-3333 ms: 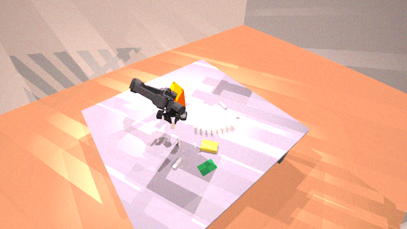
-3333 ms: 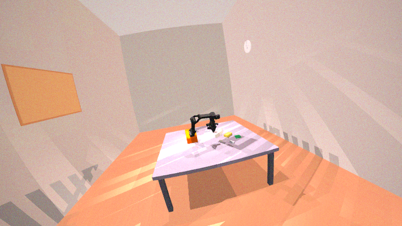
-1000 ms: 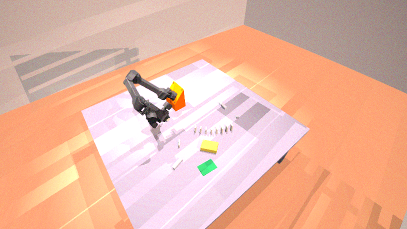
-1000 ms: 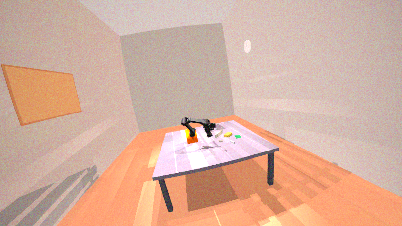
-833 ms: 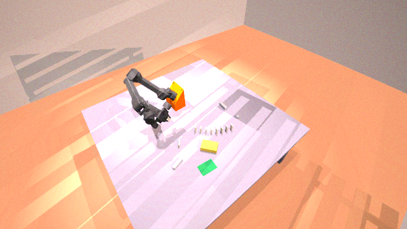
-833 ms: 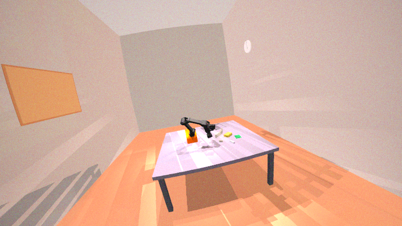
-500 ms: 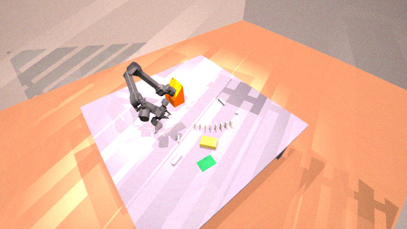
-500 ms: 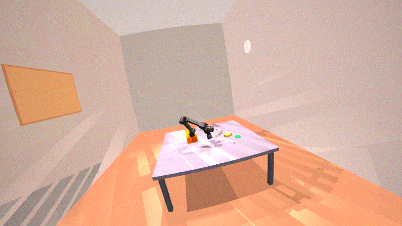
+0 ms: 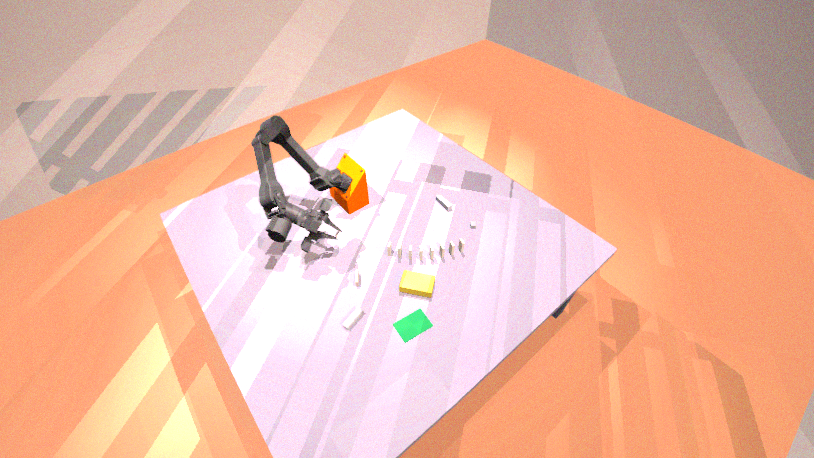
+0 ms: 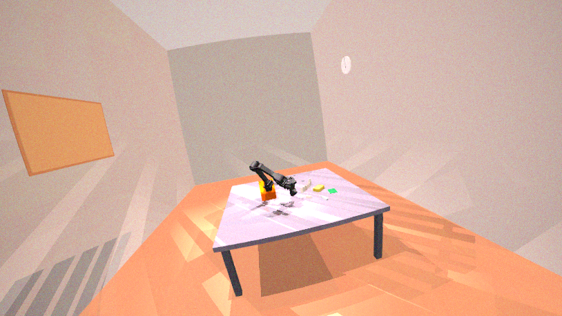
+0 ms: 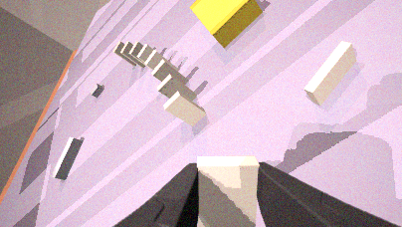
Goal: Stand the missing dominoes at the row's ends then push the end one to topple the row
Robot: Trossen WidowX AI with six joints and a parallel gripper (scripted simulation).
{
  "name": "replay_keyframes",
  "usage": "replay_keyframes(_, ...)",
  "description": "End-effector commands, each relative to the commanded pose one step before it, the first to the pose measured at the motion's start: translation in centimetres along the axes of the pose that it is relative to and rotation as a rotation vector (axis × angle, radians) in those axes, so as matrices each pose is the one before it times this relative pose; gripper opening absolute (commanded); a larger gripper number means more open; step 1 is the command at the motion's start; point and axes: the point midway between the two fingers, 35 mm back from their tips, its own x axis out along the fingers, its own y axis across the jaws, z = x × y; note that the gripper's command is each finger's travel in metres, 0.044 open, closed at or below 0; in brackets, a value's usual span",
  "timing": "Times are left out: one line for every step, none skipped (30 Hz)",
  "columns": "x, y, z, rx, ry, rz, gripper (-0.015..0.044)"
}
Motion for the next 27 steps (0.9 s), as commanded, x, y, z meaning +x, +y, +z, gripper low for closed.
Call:
replay_keyframes(-0.093, -0.096, 0.011, -0.0322, -0.07173, -0.00523, 0.0107)
replay_keyframes(-0.079, -0.081, 0.055, -0.0099, -0.02079, -0.00407, 0.0107)
replay_keyframes(-0.084, -0.081, 0.056, -0.0103, -0.02066, -0.00453, 0.0107)
replay_keyframes(-0.089, -0.082, 0.056, -0.0107, -0.02052, -0.00498, 0.0107)
replay_keyframes(-0.093, -0.082, 0.056, -0.0111, -0.02036, -0.00541, 0.0107)
replay_keyframes(-0.098, -0.082, 0.056, -0.0115, -0.02019, -0.00583, 0.0107)
replay_keyframes(-0.103, -0.082, 0.057, -0.0119, -0.02, -0.00623, 0.0107)
replay_keyframes(-0.107, -0.082, 0.057, -0.0124, -0.0198, -0.00662, 0.0107)
replay_keyframes(-0.111, -0.082, 0.057, -0.0128, -0.01959, -0.00699, 0.0107)
replay_keyframes(-0.115, -0.081, 0.058, -0.0132, -0.01937, -0.00735, 0.0107)
replay_keyframes(-0.118, -0.088, 0.032, -0.0121, -0.01711, -0.00833, 0.0107)
replay_keyframes(-0.122, -0.087, 0.033, -0.0125, -0.01688, -0.00859, 0.0107)
replay_keyframes(-0.125, -0.085, 0.033, -0.0129, -0.01663, -0.00885, 0.0107)
replay_keyframes(-0.128, -0.084, 0.033, -0.0133, -0.01638, -0.00908, 0.0107)
replay_keyframes(-0.131, -0.082, 0.034, -0.0136, -0.01613, -0.00931, 0.0107)
replay_keyframes(-0.134, -0.081, 0.034, -0.014, -0.01587, -0.00952, 0.0107)
replay_keyframes(-0.137, -0.079, 0.035, -0.0143, -0.0156, -0.00971, 0.0107)
replay_keyframes(-0.14, -0.077, 0.035, -0.0147, -0.01533, -0.00989, 0.0107)
replay_keyframes(-0.142, -0.075, 0.036, -0.0151, -0.01505, -0.01006, 0.0107)
replay_keyframes(-0.145, -0.073, 0.037, -0.0154, -0.01477, -0.01021, 0.0107)
replay_keyframes(-0.14, -0.058, 0.076, -0.017, -0.0166, -0.00903, 0.0107)
replay_keyframes(-0.145, -0.057, 0.078, -0.0177, -0.01662, -0.00936, 0.0107)
replay_keyframes(-0.147, -0.055, 0.079, -0.018, -0.01633, -0.00952, 0.0107)
replay_keyframes(-0.15, -0.053, 0.081, -0.0184, -0.01604, -0.00966, 0.0107)
replay_keyframes(-0.152, -0.051, 0.082, -0.0188, -0.01575, -0.00978, 0.0107)
replay_keyframes(-0.154, -0.048, 0.084, -0.0191, -0.01546, -0.00989, 0.0107)
replay_keyframes(-0.156, -0.046, 0.085, -0.0195, -0.01517, -0.00999, 0.0107)
